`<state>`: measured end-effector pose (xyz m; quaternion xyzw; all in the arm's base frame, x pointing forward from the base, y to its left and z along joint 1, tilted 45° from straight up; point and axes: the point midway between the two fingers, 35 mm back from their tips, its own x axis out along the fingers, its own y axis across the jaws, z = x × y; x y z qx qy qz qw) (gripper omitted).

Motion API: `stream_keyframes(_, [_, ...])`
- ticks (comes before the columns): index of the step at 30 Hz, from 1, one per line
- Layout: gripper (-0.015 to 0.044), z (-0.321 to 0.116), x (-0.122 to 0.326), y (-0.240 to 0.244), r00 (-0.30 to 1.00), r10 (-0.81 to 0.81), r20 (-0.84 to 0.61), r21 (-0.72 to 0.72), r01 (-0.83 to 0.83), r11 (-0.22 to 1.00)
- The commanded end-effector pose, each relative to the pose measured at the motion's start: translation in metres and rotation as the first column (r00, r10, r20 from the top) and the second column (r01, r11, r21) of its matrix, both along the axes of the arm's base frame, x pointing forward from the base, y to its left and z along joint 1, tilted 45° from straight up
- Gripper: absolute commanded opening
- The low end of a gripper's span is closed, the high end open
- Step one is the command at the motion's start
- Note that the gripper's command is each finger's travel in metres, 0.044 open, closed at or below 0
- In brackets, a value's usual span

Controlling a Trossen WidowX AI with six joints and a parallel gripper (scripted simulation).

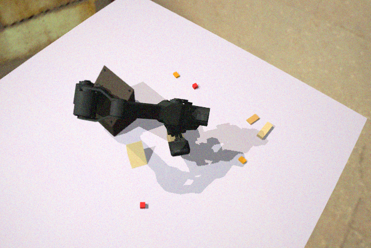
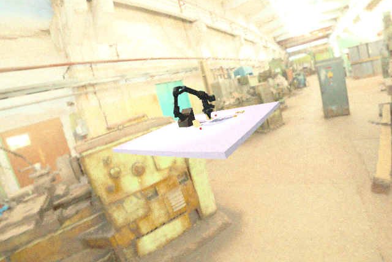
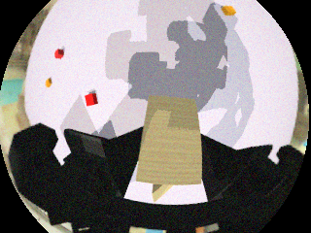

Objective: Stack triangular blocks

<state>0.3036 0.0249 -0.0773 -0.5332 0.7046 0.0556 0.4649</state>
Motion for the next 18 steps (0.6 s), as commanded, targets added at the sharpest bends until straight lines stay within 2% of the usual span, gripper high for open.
stream_keyframes(1, [0.0000,-0.0001,-0.0002,0.0001,0.996,0.061,-0.060,0.004,-0.061,0.998])
stream_keyframes(8, [0.0000,0.0000,-0.0001,0.0000,0.972,0.168,-0.165,0.016,-0.168,0.986])
stream_keyframes(18, [0.0000,0.0000,0.0000,-0.0001,0.860,0.365,-0.357,0.073,-0.364,0.929])
